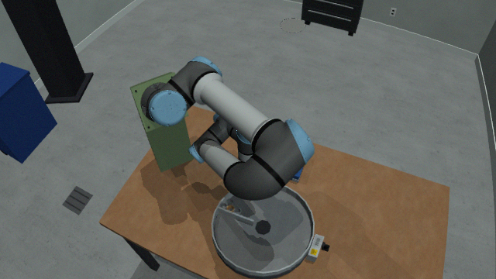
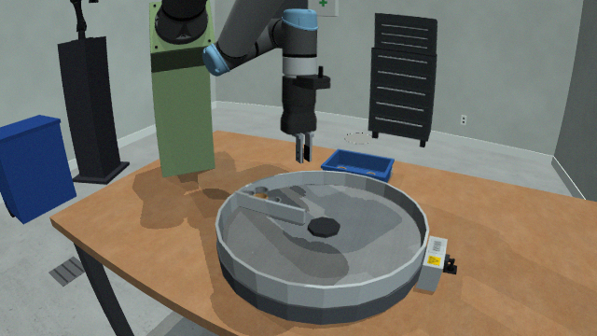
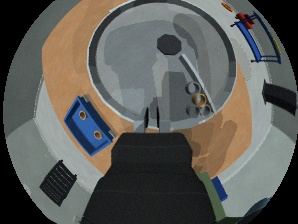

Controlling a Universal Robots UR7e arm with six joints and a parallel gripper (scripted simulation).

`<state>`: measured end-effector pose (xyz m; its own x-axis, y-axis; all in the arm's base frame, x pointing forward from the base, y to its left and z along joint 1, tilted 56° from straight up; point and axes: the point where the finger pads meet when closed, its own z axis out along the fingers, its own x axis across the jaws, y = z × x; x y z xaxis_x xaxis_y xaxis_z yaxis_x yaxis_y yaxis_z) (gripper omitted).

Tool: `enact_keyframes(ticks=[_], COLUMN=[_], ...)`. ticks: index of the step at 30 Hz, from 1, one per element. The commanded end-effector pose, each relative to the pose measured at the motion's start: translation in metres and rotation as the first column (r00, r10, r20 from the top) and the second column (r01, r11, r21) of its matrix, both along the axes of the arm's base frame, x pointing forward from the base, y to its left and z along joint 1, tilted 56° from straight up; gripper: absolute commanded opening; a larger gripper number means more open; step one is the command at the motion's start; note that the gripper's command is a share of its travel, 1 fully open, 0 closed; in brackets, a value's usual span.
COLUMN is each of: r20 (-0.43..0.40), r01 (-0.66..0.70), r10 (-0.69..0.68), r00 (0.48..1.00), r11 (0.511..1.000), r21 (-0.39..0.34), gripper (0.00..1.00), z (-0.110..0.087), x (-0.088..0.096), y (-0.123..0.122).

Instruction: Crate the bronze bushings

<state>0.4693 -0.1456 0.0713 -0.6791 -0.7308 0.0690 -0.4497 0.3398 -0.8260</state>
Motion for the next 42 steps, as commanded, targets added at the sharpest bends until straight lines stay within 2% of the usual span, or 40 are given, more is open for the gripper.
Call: enact_keyframes(ticks=[1, 3, 15, 20, 42], r20=[-0.012, -0.021, -0.021, -0.045, -0.043], r01=[-0.011, -0.02, -0.02, -0.038, -0.051], r10=[0.011, 0.019, 0.019, 0.036, 0.049], r00=[1.0, 1.0, 1.0, 0.998, 0.998], r11=[1.0, 1.0, 1.0, 0.998, 0.998], r21=[-0.012, -0.021, -0.021, -0.042, -0.044], gripper=[0.4, 0.4, 0.4, 0.4, 0.4], z=[0.005, 0.008, 0.008, 0.016, 0.017], x=[-0.017, -0.03, -0.03, -0.06, -0.061], y=[-0.022, -0.039, -0.039, -0.079, -0.084])
